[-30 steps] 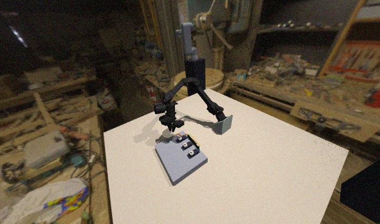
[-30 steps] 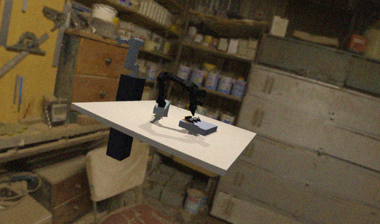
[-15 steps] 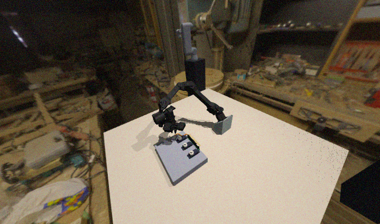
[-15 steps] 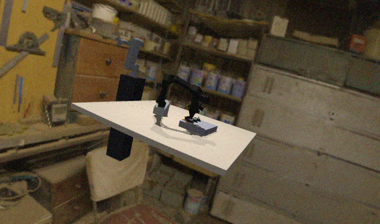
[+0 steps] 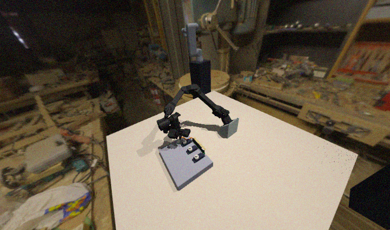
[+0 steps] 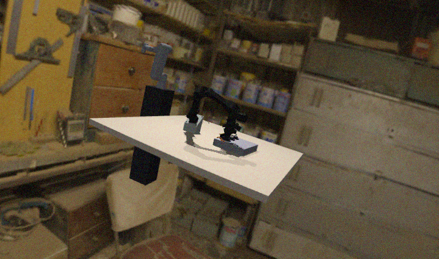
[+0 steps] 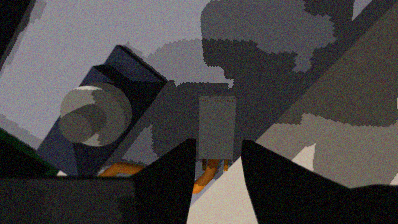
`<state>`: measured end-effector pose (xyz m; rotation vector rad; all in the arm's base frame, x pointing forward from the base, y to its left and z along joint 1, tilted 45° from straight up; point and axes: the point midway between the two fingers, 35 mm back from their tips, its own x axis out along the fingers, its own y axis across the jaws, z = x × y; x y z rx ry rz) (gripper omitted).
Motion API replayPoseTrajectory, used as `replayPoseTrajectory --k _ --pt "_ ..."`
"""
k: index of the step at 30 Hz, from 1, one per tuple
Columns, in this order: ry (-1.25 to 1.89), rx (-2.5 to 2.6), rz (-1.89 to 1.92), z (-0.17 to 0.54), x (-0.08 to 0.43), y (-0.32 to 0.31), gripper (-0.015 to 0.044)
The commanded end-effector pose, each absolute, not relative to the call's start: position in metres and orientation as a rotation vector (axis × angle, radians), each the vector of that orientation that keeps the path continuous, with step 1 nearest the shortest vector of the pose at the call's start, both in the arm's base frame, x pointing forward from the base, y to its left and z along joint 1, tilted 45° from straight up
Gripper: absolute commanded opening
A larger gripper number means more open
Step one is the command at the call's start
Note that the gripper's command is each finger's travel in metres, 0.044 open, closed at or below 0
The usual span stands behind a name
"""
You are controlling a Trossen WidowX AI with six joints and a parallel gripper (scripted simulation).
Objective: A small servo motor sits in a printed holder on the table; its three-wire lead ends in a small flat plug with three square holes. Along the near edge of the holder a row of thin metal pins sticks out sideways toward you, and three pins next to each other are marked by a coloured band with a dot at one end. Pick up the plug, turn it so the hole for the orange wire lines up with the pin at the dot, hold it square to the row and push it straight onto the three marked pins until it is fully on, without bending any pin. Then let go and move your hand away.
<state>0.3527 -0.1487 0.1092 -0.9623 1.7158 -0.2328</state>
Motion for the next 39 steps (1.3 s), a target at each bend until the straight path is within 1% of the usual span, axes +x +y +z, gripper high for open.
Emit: replayPoseTrajectory --k 1,6,9,14,28,33,39 --pt "1.725 -0.969 -0.231 0.104 0.351 -0.154 0.0115" --pt "1.725 -0.970 -0.232 0.100 0.350 -0.157 0.0115" --pt "1.725 -0.970 -0.232 0.100 0.350 -0.157 0.0036" --pt "1.725 -0.970 -0.232 0.100 0.350 -0.157 0.0003" --pt "1.725 -0.968 -0.229 0.141 0.355 -0.116 0.0000" --pt "1.715 -0.945 -0.246 0.134 0.354 -0.107 0.0000" --pt "1.683 -0.864 -0.308 0.109 0.345 -0.075 0.0000"
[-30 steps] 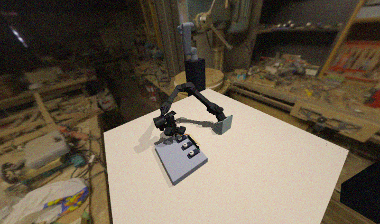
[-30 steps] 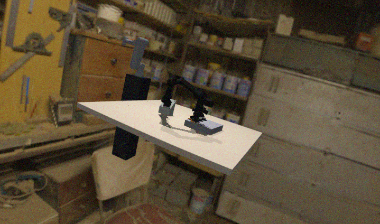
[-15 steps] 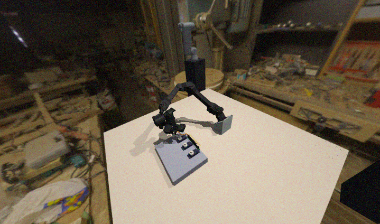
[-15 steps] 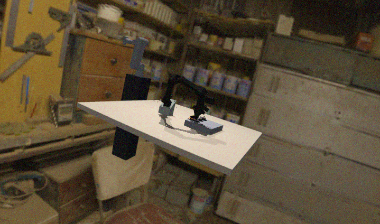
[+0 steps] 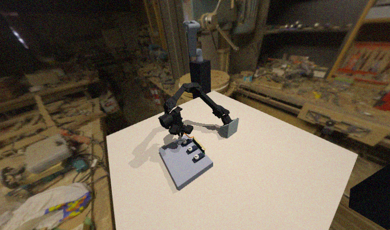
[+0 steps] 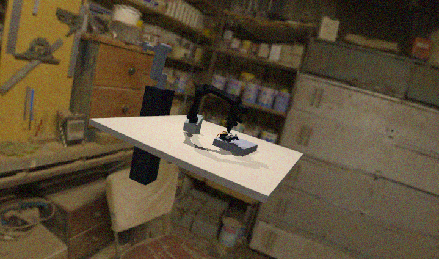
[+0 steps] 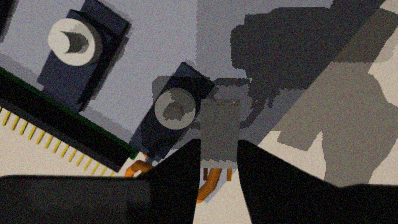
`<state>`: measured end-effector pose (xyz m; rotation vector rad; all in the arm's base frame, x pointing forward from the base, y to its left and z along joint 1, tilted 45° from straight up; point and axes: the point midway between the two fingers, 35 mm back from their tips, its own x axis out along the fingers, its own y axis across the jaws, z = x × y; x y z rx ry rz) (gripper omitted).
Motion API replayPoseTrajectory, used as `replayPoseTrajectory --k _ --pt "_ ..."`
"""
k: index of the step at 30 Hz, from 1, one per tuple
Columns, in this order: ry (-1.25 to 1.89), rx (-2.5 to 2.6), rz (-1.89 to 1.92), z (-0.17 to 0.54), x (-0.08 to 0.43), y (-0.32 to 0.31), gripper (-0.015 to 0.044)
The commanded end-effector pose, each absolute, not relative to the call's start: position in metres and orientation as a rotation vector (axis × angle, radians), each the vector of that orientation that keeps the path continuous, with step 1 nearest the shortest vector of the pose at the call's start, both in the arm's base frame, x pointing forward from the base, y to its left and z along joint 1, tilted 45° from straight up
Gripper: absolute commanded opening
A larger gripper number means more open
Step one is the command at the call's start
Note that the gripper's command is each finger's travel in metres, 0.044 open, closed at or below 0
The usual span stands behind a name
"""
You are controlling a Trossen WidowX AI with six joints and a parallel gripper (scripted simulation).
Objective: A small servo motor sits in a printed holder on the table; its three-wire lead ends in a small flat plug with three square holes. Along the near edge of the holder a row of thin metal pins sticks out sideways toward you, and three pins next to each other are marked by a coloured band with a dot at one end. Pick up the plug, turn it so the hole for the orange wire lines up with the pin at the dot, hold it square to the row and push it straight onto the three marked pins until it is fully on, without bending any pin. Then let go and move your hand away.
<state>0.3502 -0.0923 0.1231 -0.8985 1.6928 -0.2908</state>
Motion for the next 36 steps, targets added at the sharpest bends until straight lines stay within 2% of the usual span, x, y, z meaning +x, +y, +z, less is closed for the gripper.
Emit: replayPoseTrajectory --k 1,20,32,36 --pt "1.678 -0.850 -0.319 0.105 0.343 -0.070 0.0000" --pt "1.581 -0.600 -0.560 0.036 0.281 0.012 0.0000" --pt "1.499 -0.466 -0.738 0.004 0.225 0.039 0.0000" --pt "1.494 -0.458 -0.749 0.002 0.222 0.039 0.0000"
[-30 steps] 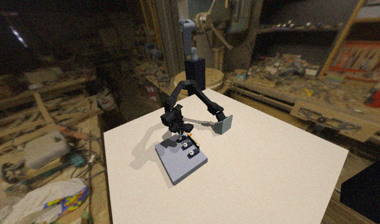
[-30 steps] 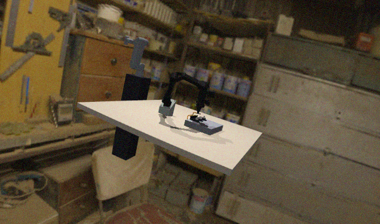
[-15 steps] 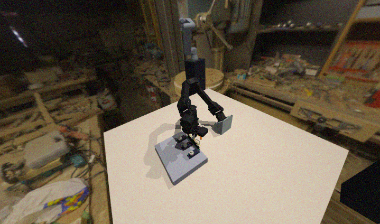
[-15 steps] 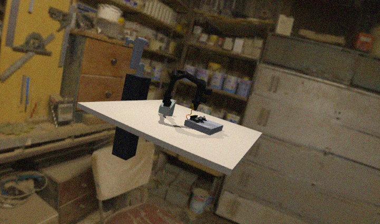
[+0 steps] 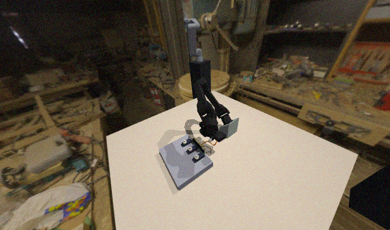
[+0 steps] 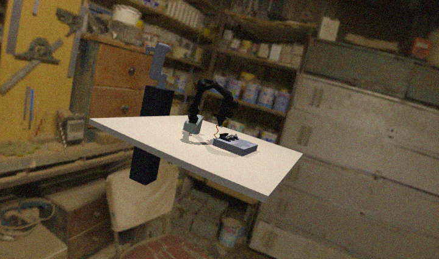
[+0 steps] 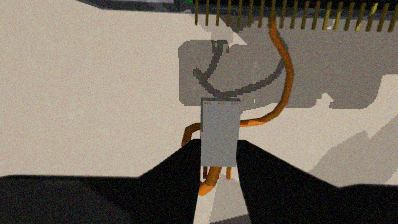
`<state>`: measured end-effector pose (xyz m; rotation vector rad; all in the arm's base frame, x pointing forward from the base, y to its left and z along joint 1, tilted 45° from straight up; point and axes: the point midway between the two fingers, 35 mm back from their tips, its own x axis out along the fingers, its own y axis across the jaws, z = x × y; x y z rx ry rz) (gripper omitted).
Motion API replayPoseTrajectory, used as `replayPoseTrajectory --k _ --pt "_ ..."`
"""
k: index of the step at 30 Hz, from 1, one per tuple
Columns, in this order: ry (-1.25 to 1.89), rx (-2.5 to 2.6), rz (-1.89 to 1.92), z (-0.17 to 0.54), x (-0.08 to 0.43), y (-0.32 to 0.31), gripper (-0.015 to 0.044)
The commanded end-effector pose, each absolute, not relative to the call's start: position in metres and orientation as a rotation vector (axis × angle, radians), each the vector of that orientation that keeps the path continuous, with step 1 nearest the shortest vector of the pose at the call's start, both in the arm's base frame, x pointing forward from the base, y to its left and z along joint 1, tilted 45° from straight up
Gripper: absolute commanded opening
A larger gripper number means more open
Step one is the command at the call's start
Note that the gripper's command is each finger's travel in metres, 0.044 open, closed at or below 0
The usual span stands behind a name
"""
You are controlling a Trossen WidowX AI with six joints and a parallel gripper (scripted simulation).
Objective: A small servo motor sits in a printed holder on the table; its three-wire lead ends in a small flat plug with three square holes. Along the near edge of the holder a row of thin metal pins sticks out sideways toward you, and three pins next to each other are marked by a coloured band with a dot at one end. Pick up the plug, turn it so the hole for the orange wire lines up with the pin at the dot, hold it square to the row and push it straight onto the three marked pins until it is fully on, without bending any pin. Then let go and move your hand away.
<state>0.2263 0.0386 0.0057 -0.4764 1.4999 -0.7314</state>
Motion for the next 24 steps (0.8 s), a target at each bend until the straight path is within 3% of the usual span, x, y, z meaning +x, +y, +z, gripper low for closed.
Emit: replayPoseTrajectory --k 1,14,24 --pt "1.494 -0.458 -0.749 0.001 0.222 0.038 0.0000" --pt "1.493 -0.459 -0.750 -0.026 0.219 0.012 0.0000" --pt "1.491 -0.459 -0.750 -0.020 0.251 0.009 0.0000"
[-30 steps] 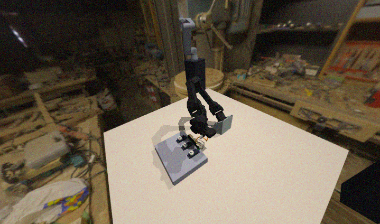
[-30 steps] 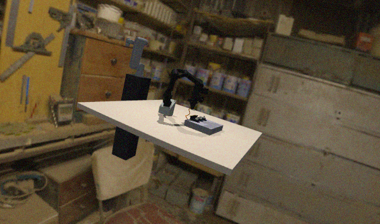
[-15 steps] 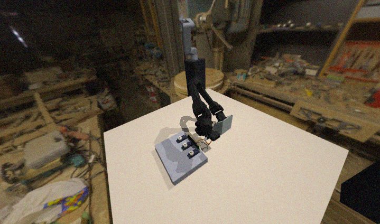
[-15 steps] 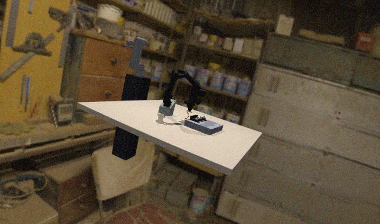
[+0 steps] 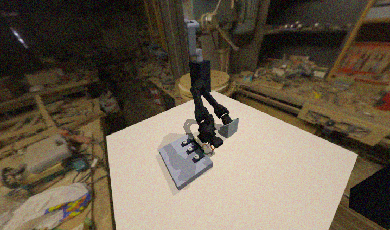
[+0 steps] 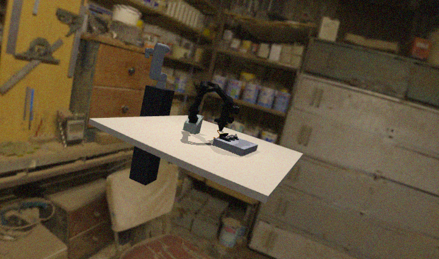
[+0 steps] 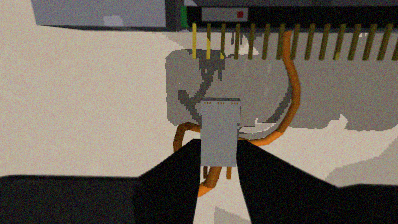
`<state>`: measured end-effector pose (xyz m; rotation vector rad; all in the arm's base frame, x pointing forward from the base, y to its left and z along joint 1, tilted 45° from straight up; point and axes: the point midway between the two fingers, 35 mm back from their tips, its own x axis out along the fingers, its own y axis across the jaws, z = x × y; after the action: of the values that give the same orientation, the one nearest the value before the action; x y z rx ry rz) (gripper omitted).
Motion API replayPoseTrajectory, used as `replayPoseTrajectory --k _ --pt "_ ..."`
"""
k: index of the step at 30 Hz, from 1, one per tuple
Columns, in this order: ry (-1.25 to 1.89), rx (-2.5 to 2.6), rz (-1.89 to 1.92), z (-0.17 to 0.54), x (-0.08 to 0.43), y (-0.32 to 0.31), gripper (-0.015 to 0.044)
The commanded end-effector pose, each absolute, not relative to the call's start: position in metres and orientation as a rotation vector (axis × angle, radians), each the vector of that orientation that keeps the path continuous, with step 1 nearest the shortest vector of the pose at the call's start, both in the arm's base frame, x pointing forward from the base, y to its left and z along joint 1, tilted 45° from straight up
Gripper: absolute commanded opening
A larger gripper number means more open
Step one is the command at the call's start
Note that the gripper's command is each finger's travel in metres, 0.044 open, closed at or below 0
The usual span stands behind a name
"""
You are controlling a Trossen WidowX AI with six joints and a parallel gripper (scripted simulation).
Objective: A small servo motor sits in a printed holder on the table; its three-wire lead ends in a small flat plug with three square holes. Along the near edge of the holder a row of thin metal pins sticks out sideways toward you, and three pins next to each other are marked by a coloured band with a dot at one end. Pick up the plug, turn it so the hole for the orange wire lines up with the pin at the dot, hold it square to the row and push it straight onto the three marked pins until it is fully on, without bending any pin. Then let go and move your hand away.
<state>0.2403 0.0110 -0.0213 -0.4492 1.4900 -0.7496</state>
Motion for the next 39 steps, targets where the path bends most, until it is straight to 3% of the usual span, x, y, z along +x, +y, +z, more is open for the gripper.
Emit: replayPoseTrajectory --k 1,39 --pt "1.491 -0.459 -0.751 -0.020 0.252 0.009 0.0000" --pt "1.490 -0.459 -0.751 -0.020 0.276 0.004 0.0000"
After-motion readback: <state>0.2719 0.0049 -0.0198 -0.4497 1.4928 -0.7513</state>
